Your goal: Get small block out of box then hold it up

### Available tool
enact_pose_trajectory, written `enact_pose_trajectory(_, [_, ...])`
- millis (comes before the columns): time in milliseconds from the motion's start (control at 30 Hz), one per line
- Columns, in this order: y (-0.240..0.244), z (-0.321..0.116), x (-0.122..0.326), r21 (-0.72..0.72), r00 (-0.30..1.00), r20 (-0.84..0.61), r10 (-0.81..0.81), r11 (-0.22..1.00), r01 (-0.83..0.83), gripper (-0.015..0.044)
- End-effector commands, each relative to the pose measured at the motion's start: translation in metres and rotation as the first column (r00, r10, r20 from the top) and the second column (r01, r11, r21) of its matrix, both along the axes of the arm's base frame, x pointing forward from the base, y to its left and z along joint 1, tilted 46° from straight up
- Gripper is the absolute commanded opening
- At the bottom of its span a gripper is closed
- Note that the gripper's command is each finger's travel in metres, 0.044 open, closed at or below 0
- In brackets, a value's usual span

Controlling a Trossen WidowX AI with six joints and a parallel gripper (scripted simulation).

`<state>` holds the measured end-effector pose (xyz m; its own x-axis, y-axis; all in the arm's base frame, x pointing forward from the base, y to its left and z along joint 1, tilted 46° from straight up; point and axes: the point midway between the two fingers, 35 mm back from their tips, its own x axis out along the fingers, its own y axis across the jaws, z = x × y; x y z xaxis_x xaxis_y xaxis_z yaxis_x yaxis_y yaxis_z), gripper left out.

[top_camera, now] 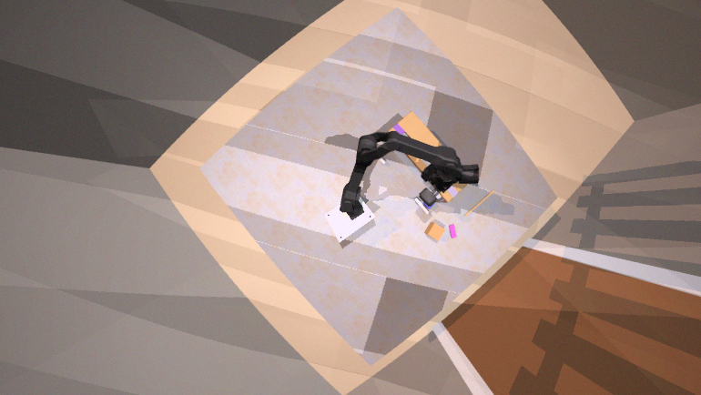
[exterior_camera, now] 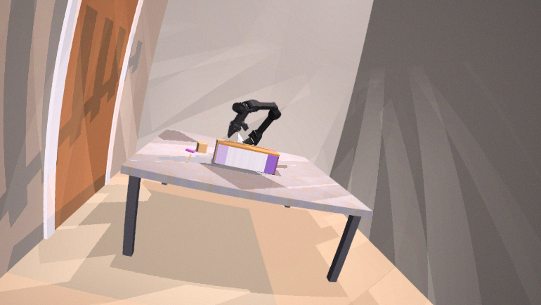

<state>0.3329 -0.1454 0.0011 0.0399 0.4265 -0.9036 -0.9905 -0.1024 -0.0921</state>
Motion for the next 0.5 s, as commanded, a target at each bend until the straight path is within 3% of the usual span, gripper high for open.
enact_pose_trajectory(0, [0.000, 0.000, 0.000, 0.000, 1.000, 0.000, 0.000, 1.000, 0.000, 0.0400])
enact_pose_trajectory(67, [-0.001, 0.000, 0.000, 0.009, 0.997, -0.028, -0.066, 0.998, 0.066, 0.0348])
enact_pose_trajectory(133, [-0.003, -0.002, -0.001, 0.025, 0.964, -0.109, -0.242, 0.969, 0.246, 0.0295])
enact_pose_trajectory(233, [-0.006, -0.004, -0.003, 0.020, 0.831, -0.249, -0.498, 0.855, 0.518, 0.0285])
enact_pose_trajectory(367, [-0.010, -0.007, -0.006, -0.052, 0.525, -0.427, -0.737, 0.599, 0.799, 0.0285])
enact_pose_trajectory(467, [-0.014, -0.009, -0.007, -0.152, 0.231, -0.533, -0.814, 0.361, 0.920, 0.0285])
